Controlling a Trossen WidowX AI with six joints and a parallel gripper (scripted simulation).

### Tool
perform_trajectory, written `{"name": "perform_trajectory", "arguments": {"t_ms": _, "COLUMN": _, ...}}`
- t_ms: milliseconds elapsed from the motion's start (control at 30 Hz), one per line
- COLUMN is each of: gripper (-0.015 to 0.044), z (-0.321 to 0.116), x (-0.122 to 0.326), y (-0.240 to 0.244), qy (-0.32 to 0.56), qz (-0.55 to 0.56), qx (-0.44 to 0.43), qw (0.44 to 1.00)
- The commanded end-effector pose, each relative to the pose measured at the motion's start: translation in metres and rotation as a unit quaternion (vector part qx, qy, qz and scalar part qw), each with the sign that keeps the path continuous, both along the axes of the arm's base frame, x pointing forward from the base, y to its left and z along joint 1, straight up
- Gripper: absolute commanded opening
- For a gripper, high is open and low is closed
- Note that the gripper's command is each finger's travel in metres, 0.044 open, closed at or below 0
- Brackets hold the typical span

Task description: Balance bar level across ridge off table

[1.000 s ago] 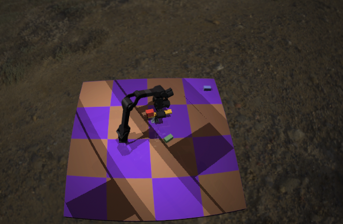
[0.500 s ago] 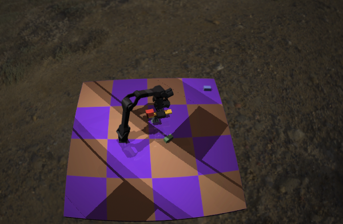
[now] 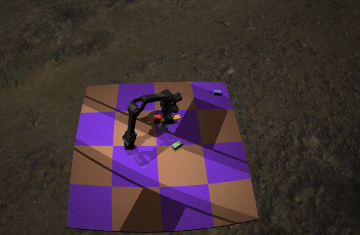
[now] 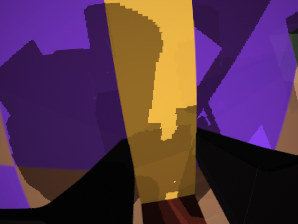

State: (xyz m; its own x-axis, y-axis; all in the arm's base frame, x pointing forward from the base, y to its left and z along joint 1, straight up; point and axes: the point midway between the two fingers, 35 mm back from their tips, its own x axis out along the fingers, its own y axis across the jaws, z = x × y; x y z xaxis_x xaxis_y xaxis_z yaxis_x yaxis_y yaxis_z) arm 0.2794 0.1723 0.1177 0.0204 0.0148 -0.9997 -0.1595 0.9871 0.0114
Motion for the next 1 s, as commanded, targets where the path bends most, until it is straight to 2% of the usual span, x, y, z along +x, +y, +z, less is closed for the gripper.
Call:
{"name": "perform_trajectory", "arguments": {"t_ms": 0, "gripper": 0.0, "z": -0.0014, "x": 0.0002, "y": -0.0003, "qy": -0.001, "qz": -0.001, "qx": -0.001, "qw": 1.0}}
{"name": "perform_trajectory", "arguments": {"t_ms": 967, "gripper": 0.0, "z": -0.0038, "x": 0.0005, "y": -0.0003, "qy": -0.001, "qz": -0.001, "qx": -0.001, "qw": 1.0}}
